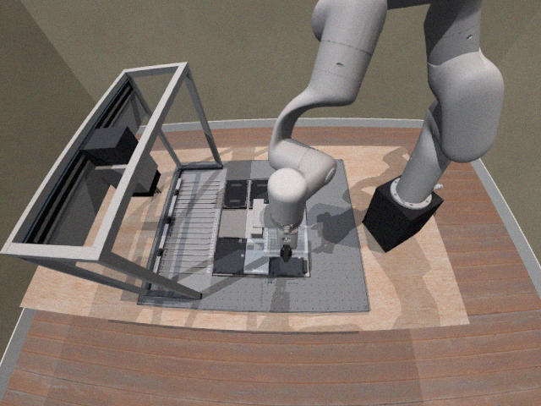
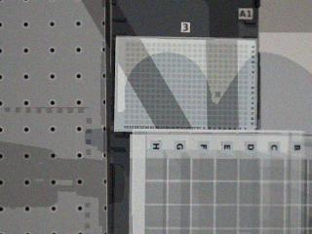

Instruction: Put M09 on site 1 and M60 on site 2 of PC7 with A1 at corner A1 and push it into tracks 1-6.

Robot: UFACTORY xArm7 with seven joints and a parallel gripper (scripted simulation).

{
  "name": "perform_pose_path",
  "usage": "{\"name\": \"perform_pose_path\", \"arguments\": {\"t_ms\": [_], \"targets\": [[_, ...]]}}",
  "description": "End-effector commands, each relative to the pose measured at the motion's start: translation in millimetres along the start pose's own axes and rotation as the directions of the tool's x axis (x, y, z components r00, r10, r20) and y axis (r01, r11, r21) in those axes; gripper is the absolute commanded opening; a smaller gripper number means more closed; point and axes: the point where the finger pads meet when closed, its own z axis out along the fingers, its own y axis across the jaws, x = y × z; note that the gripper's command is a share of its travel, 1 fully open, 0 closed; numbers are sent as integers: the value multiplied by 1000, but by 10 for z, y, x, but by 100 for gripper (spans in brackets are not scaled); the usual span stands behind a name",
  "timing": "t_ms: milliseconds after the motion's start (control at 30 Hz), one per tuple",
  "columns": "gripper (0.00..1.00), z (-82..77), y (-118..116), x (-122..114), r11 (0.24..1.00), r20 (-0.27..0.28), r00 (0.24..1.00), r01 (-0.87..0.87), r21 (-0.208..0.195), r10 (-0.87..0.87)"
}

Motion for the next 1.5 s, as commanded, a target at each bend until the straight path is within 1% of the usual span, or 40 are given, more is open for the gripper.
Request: {"name": "perform_pose_path", "arguments": {"t_ms": [0,100,233,367,433,633,767,933,1000,1233,1467], "targets": [[0,-14,-50,-15,1000,-8,1000,-3,-2,3],[0,-14,-50,-15,1000,-8,1000,-3,-2,3],[0,-14,-50,-15,991,-8,991,-136,-1,136],[0,-14,-50,-15,964,-8,964,-266,0,266],[0,-14,-50,-15,964,-8,964,-266,0,266],[0,-14,-50,-15,892,-8,892,-452,2,452],[0,-15,-50,-15,824,-7,824,-567,3,567],[0,-15,-50,-15,718,-7,718,-696,4,696],[0,-15,-50,-15,718,-7,718,-696,4,696],[0,-15,-50,-15,538,-6,538,-843,6,843],[0,-15,-50,-15,328,-4,328,-945,7,945]]}}
